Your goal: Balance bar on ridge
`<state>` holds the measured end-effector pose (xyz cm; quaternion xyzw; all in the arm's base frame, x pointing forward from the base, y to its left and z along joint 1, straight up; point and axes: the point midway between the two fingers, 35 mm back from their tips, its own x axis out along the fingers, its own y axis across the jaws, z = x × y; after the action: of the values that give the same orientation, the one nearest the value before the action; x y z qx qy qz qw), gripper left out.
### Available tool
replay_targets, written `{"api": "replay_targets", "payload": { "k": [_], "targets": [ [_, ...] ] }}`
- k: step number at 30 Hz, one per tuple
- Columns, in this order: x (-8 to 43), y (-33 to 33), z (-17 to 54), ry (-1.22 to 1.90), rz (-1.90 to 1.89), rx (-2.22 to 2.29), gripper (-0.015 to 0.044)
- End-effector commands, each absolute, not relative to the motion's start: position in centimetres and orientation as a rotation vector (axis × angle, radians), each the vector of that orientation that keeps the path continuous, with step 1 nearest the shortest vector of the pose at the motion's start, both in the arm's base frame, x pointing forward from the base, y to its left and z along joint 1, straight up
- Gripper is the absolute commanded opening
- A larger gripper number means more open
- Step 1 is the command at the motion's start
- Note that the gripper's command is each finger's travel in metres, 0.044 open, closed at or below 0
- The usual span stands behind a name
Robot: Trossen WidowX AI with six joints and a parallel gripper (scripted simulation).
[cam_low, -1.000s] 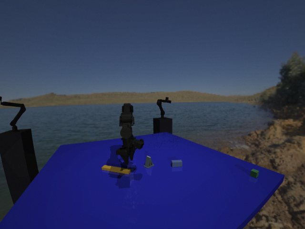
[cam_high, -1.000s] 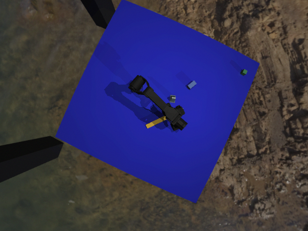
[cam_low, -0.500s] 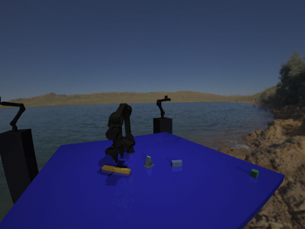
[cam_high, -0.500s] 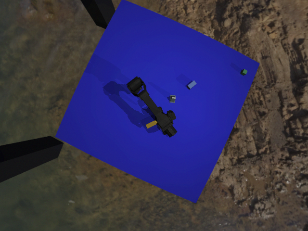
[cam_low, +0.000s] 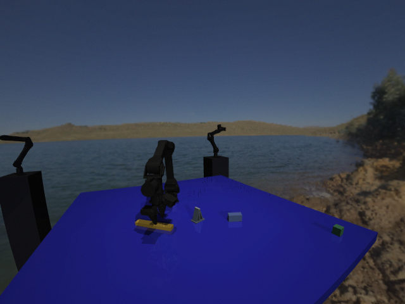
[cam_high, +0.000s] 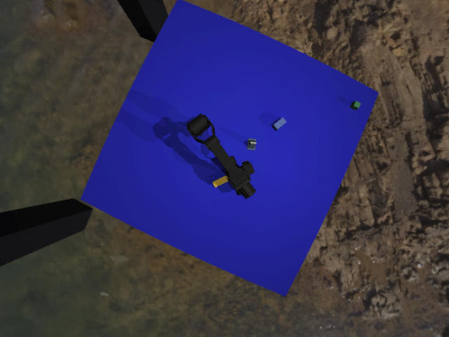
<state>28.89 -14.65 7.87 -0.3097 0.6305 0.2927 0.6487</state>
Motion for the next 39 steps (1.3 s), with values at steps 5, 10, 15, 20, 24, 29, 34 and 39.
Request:
{"api": "replay_targets", "payload": {
  "k": [5,10,15,20,24,29,34,39],
  "targets": [
    [28.9,-14.7,6.9,1.437,0.668,-0.711,0.0315],
    [28.9,-14.8,6.1,1.437,0.668,-0.711,0.0315],
    [28.9,-14.8,5.3,1.437,0.668,-0.711,0.0315],
    [28.9,-14.8,5.0,1.437,0.668,-0.711,0.0315],
    [28.9,-14.8,5.0,1.437,0.668,-0.711,0.0315],
    [28.9,-14.8,5.0,1.437,0.668,-0.711,0.0315],
    [28.9,-14.7,5.1,1.434,0.666,-0.703,0.0289],
    [28.9,-14.7,5.1,1.434,0.666,-0.703,0.0157]
  ]
}}
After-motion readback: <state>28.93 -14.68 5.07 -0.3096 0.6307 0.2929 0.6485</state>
